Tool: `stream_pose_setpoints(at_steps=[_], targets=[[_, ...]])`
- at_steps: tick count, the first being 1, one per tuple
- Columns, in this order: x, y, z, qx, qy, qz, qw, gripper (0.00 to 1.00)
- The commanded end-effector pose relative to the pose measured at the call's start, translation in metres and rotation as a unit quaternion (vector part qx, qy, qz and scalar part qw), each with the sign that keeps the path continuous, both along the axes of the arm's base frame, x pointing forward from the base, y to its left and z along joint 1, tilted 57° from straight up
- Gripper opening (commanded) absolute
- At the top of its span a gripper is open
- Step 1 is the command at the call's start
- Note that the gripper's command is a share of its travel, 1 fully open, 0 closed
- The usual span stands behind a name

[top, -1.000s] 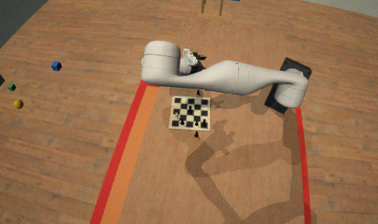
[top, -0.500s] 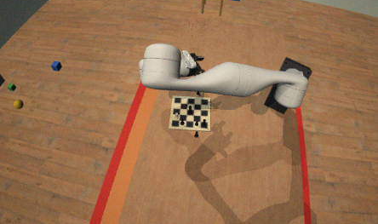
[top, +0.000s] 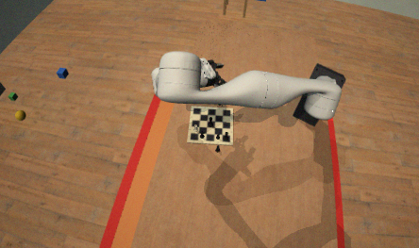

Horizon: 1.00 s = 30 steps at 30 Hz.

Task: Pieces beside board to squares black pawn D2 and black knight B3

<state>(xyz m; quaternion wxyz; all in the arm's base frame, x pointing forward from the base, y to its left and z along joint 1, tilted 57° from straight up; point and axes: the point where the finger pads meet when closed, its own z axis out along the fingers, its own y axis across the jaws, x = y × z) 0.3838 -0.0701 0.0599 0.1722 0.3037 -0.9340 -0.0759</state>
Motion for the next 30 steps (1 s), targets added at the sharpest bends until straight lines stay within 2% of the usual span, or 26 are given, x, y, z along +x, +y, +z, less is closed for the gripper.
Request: stream_pose_setpoints(at_steps=[1, 17, 18, 30], targets=[[0.005, 0.002, 0.007, -0.009, -0.009, -0.015, 1.0, 1.0], [0.009, 0.005, 0.014, -0.018, -0.018, -0.03, 0.999, 1.0], [0.014, 0.008, 0.021, -0.026, -0.027, -0.045, 0.998, 1.0], [0.018, 0.011, 0.027, -0.033, -0.036, -0.06, 0.997, 1.0]])
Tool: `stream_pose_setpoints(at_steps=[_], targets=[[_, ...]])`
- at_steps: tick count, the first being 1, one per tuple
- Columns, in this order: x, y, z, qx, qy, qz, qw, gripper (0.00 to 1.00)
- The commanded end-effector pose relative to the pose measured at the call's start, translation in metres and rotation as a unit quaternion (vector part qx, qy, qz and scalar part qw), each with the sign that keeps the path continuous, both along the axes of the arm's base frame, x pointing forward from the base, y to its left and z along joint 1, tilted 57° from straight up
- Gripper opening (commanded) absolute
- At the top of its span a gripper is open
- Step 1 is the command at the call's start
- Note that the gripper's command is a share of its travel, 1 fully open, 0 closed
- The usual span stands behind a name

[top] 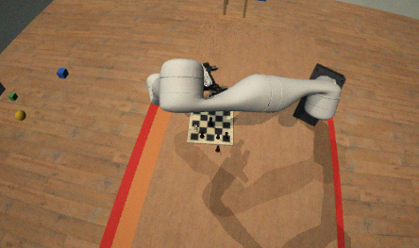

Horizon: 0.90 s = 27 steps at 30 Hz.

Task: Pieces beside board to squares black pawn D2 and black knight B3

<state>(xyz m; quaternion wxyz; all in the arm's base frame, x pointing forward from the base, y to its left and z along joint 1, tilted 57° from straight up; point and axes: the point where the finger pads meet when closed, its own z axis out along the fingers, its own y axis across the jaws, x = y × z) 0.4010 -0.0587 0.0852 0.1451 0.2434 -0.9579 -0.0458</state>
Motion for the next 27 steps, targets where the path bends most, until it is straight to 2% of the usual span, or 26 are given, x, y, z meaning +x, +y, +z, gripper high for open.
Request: stream_pose_setpoints(at_steps=[1, 4, 5, 11, 12, 21, 22, 27], targets=[[0.001, 0.0, 0.002, -0.001, -0.002, 0.0, 1.0, 1.0], [0.001, 0.0, 0.002, -0.001, -0.002, 0.0, 1.0, 1.0], [0.005, 0.003, 0.009, -0.008, -0.011, -0.015, 1.0, 1.0], [0.005, 0.003, 0.009, -0.008, -0.011, -0.015, 1.0, 1.0], [0.009, 0.006, 0.015, -0.014, -0.02, -0.03, 0.999, 1.0], [0.009, 0.006, 0.015, -0.014, -0.02, -0.03, 0.999, 1.0], [0.013, 0.009, 0.022, -0.02, -0.03, -0.045, 0.998, 1.0], [0.013, 0.009, 0.022, -0.02, -0.03, -0.045, 0.998, 1.0]])
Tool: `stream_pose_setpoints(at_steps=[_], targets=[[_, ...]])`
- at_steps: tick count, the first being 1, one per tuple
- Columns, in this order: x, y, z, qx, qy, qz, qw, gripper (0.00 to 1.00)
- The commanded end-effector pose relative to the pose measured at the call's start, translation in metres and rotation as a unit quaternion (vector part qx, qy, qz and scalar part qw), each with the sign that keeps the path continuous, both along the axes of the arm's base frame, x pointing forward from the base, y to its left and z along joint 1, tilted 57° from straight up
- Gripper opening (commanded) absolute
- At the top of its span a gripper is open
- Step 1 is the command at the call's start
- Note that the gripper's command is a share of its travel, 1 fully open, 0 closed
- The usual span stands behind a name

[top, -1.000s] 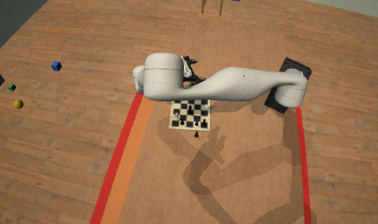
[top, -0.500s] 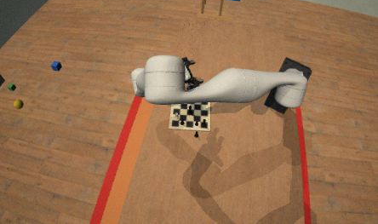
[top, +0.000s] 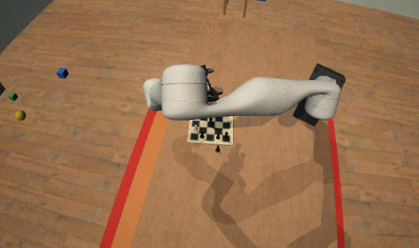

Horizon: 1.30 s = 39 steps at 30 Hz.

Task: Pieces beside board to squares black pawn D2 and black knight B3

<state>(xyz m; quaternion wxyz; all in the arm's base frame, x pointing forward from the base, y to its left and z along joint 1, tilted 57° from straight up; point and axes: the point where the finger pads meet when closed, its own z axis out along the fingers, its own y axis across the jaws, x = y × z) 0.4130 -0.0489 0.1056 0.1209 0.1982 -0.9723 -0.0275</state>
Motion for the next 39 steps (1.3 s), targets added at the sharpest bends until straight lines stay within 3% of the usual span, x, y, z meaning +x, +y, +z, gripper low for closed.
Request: stream_pose_setpoints(at_steps=[1, 2, 11, 39], targets=[[0.001, 0.0, 0.002, -0.001, -0.002, 0.0, 1.0, 1.0], [0.004, 0.003, 0.009, -0.006, -0.011, -0.015, 1.0, 1.0], [0.004, 0.003, 0.009, -0.006, -0.011, -0.015, 1.0, 1.0], [0.017, 0.017, 0.036, -0.021, -0.048, -0.075, 0.996, 1.0]])
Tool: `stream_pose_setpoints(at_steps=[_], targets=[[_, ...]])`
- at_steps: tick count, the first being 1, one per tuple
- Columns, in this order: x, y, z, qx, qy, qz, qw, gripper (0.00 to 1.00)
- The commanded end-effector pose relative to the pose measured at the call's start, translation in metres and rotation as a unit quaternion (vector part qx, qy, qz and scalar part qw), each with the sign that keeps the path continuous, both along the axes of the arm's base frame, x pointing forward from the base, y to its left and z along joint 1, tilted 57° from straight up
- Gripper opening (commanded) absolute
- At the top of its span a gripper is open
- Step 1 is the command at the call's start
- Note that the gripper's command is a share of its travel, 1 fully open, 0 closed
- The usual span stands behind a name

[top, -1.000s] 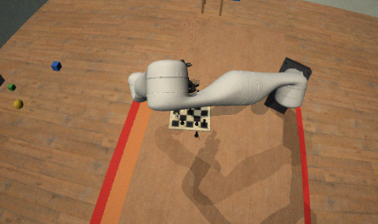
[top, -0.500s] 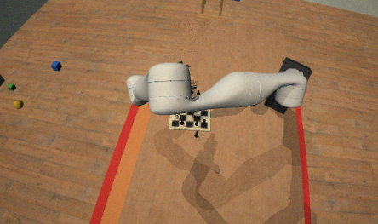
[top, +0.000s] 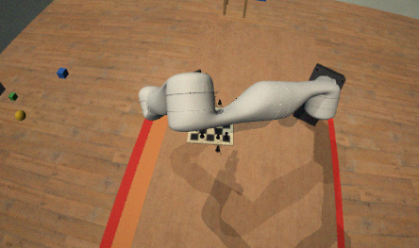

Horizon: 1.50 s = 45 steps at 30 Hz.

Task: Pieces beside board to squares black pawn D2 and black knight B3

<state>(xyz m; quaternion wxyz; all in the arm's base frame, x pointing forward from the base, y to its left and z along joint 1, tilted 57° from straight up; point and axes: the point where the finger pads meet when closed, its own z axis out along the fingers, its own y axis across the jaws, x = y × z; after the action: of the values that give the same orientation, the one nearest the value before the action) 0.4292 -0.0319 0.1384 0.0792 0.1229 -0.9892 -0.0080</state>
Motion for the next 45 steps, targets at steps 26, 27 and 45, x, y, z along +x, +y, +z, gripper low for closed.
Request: stream_pose_setpoints(at_steps=[26, 27, 45], targets=[[0.009, 0.011, 0.024, -0.007, -0.031, -0.043, 0.999, 1.0], [0.009, 0.011, 0.024, -0.007, -0.031, -0.043, 0.999, 1.0], [0.014, 0.019, 0.037, -0.009, -0.049, -0.072, 0.996, 1.0]])
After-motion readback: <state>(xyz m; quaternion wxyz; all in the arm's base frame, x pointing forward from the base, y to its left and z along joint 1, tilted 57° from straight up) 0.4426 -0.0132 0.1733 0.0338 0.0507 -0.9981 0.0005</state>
